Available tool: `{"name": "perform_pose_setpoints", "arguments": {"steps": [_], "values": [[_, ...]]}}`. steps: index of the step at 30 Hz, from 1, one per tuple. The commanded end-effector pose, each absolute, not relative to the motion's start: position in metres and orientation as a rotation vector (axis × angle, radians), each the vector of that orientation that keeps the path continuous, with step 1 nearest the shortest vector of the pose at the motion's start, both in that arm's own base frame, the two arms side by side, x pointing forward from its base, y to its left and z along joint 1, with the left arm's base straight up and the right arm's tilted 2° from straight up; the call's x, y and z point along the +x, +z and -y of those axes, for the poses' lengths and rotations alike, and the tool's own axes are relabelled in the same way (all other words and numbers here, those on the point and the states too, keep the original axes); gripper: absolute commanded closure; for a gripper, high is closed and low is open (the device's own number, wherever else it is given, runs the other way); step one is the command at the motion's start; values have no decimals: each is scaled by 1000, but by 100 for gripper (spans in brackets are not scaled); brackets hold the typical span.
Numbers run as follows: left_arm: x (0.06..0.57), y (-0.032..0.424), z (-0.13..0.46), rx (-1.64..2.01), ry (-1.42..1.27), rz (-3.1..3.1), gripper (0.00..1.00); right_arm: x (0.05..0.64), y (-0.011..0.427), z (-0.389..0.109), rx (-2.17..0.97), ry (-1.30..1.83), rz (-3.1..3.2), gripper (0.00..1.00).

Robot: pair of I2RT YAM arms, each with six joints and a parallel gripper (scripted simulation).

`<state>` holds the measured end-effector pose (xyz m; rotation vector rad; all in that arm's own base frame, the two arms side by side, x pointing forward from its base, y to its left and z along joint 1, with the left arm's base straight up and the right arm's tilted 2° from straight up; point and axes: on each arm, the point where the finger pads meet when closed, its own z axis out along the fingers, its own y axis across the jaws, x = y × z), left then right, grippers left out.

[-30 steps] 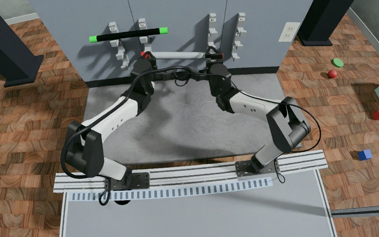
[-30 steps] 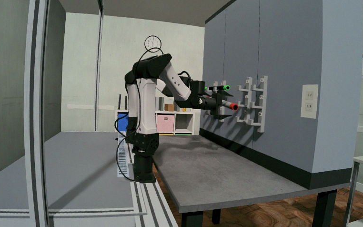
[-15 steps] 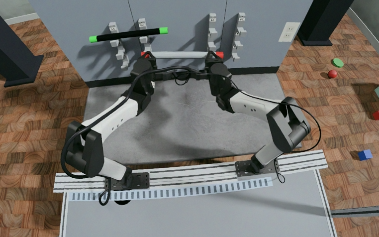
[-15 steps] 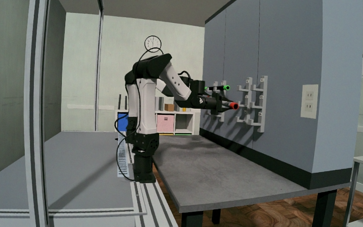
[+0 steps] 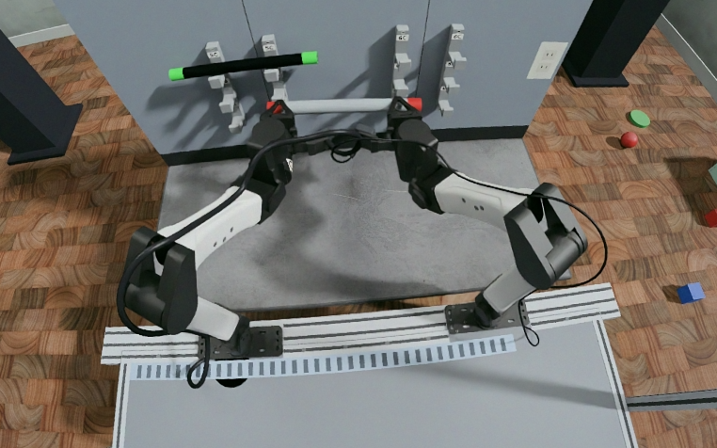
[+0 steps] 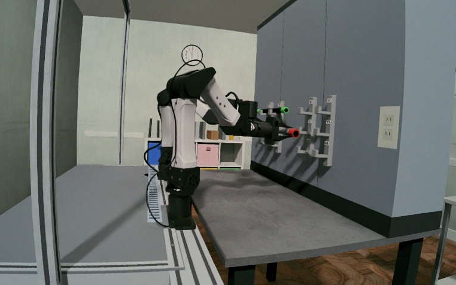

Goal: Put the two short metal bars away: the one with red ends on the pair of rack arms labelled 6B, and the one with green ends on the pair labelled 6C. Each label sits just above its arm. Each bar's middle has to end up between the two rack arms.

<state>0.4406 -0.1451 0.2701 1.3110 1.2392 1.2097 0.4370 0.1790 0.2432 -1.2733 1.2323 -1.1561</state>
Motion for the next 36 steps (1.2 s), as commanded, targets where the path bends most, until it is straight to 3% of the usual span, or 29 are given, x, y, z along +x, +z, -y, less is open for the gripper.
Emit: {"name": "perform_pose_setpoints", "arguments": {"steps": [1, 3, 18, 20, 36], "values": [[442, 278, 146, 1208, 1209, -1210, 67, 443, 255, -175, -1235, -1170, -1233, 100], [442, 278, 146, 1208, 1209, -1210, 67, 443, 255, -175, -1235, -1170, -1233, 100], [442, 278, 146, 1208, 1209, -1210, 33, 443, 255, -175, -1235, -1170, -1233, 100], [442, 278, 146, 1208, 1209, -1210, 33, 443, 255, -175, -1235, -1170, -1233, 100], [442, 278, 146, 1208, 1209, -1210, 0, 443, 259, -175, -1235, -1170, -1233, 100]]}}
